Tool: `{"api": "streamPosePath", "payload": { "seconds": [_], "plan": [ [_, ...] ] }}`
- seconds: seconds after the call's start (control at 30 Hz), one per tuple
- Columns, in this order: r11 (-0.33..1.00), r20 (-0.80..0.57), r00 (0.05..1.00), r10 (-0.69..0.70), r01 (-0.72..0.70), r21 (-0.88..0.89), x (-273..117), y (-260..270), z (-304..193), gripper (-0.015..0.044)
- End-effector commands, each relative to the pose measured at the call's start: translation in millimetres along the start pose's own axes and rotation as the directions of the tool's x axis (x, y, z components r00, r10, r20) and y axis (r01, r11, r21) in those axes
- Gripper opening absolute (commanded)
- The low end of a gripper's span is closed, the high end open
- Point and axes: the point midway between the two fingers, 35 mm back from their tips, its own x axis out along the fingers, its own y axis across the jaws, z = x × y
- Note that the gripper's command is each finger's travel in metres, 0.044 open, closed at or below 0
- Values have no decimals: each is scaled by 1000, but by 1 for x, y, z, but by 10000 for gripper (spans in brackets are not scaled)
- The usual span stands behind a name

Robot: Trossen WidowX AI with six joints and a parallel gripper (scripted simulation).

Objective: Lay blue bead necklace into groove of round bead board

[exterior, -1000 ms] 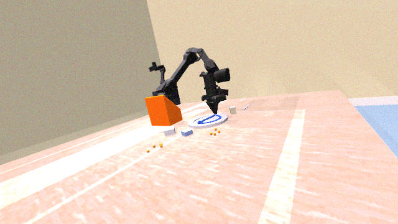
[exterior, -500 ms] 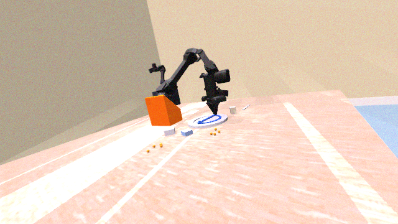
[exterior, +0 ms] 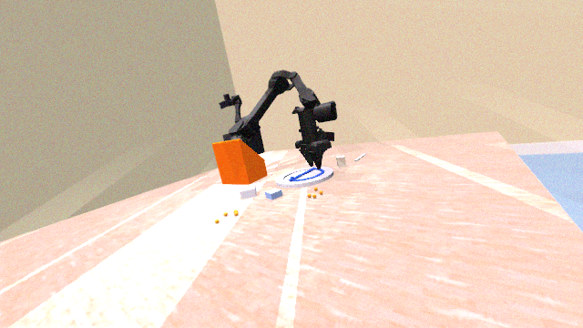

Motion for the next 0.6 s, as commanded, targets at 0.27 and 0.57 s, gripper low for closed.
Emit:
{"api": "streamPosePath", "payload": {
  "seconds": [0.27,0.57],
  "plan": [
    [1000,0,1000,2,-2,5,-5,0,0,440],
    [1000,0,1000,2,-2,5,-5,0,0,440]
  ]
}}
